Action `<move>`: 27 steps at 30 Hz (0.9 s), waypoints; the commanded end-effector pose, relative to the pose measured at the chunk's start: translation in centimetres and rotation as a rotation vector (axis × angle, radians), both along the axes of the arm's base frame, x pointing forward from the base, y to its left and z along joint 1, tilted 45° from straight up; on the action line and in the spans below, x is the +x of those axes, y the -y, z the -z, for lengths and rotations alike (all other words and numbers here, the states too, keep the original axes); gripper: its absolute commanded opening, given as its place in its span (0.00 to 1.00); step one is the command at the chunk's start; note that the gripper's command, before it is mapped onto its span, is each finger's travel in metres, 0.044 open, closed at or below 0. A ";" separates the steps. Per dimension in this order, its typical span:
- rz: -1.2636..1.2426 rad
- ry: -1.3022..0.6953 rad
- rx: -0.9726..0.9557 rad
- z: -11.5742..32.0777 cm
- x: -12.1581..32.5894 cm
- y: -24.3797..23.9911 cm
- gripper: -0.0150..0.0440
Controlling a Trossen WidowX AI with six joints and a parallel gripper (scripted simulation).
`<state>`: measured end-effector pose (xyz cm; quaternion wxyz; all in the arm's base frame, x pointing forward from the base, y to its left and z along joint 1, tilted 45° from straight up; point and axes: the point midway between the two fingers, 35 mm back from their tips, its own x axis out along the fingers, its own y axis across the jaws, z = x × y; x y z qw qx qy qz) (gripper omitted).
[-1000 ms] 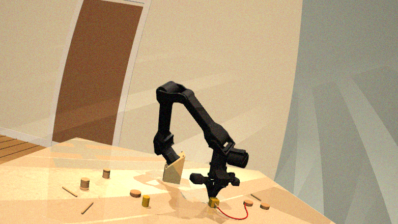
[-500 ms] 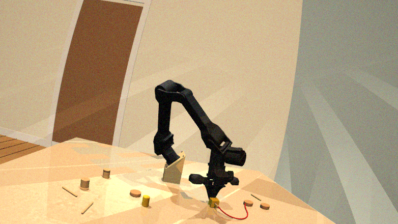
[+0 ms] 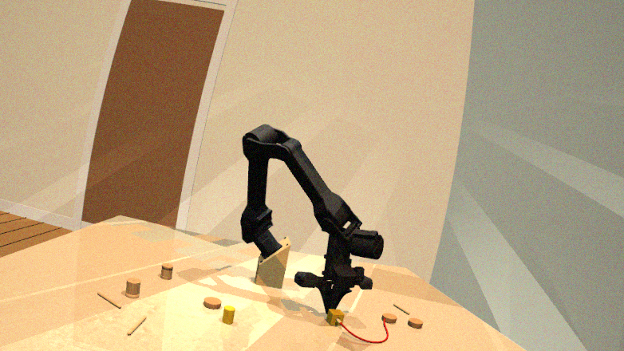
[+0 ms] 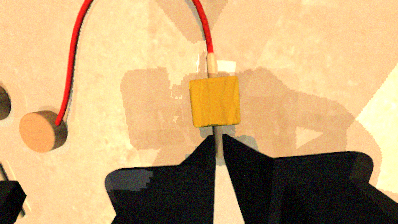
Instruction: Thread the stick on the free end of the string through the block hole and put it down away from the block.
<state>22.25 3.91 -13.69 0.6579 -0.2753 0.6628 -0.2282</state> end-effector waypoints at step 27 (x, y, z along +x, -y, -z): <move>0.003 -0.003 -0.014 -0.2 -3.2 -0.1 0.25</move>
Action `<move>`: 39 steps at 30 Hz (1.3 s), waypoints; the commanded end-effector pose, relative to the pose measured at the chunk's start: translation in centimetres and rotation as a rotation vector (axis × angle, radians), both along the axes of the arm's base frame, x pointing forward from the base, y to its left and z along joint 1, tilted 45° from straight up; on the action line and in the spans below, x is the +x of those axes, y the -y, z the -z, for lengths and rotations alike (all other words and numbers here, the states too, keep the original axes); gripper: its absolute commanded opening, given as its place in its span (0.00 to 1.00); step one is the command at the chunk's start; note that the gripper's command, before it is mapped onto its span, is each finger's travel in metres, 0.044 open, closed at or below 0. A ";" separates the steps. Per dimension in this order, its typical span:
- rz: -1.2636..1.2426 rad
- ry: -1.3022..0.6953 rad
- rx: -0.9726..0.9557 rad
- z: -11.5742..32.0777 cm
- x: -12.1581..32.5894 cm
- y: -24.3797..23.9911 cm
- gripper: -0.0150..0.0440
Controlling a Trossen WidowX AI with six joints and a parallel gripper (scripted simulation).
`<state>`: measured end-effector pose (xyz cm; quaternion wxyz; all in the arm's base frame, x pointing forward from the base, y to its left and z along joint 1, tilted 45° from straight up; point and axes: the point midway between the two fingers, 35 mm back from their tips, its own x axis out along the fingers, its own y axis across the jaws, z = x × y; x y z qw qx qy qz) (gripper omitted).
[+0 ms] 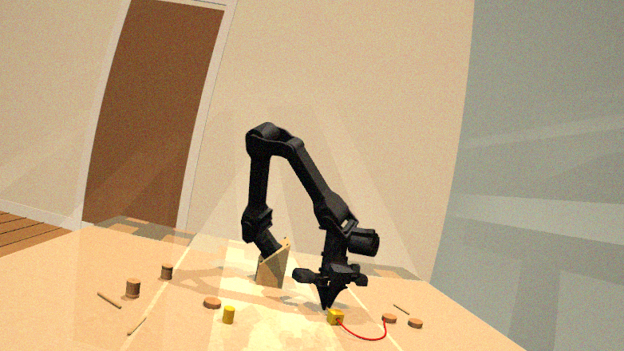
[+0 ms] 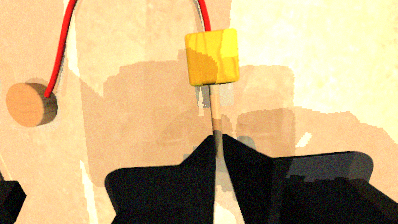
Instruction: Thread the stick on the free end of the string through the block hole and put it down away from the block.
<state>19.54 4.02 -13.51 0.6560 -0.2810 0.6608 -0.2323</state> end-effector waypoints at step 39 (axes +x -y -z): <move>0.004 -0.007 -0.014 -0.4 -4.4 -0.1 0.25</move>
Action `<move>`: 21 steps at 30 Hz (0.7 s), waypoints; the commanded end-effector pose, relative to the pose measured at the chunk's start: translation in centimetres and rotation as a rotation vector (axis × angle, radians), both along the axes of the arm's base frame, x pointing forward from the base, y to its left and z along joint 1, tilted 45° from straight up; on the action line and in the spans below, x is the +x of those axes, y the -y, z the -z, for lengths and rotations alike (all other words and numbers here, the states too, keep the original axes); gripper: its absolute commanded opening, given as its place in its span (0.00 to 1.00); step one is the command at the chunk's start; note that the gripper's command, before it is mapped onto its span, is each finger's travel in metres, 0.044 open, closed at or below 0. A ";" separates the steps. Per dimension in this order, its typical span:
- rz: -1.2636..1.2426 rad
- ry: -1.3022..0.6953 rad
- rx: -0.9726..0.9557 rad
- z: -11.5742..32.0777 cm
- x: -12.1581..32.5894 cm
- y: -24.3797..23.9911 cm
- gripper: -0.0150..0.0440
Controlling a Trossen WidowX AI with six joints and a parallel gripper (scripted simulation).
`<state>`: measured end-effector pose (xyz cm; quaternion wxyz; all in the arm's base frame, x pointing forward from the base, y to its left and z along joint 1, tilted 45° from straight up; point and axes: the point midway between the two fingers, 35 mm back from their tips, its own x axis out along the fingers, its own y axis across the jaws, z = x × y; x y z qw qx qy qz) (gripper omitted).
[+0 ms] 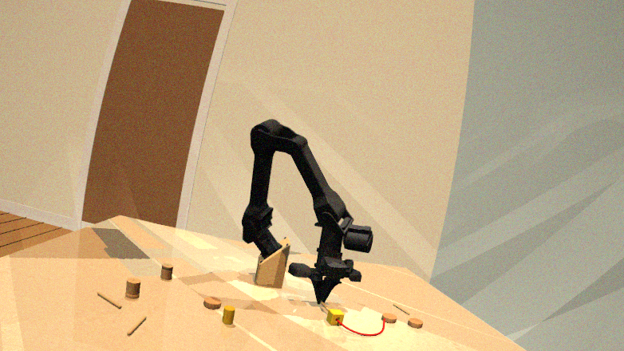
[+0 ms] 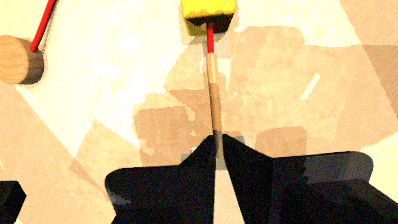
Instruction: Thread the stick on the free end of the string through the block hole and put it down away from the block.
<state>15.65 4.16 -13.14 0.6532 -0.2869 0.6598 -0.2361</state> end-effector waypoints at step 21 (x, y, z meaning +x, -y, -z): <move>0.005 -0.005 -0.002 -0.2 -2.3 0.0 0.25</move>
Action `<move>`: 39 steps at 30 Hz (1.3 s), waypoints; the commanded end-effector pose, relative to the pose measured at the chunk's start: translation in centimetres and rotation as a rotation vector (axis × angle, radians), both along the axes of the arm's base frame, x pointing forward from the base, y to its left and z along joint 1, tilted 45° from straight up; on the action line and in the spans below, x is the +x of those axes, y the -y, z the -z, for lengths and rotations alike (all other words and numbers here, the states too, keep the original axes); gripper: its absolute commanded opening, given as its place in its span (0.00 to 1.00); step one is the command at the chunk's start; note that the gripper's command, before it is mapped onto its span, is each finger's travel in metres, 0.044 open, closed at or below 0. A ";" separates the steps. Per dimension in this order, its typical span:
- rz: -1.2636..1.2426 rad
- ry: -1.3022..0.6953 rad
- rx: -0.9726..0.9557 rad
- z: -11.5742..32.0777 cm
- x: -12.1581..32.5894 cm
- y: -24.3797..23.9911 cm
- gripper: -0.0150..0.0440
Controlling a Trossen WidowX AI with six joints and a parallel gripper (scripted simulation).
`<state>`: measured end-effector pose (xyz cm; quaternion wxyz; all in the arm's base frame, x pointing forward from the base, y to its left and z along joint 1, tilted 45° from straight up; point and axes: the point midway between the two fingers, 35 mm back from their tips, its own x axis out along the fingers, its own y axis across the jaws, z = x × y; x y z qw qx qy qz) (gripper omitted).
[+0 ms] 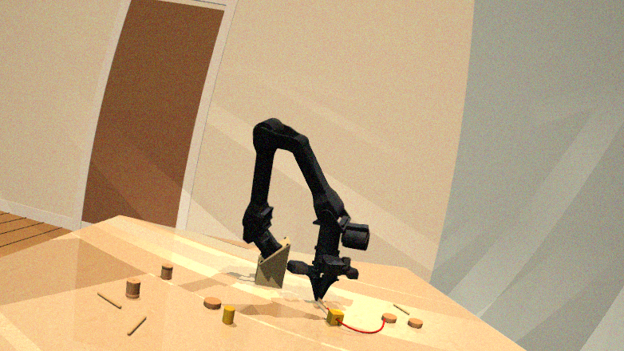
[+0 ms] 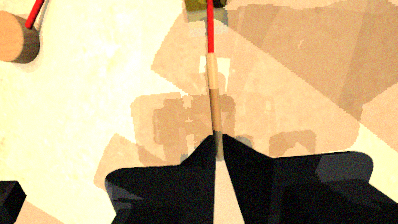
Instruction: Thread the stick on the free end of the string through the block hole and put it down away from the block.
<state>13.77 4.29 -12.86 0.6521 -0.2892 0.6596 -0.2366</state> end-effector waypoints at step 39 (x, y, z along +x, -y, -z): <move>0.005 -0.004 0.006 0.7 -1.5 0.8 0.25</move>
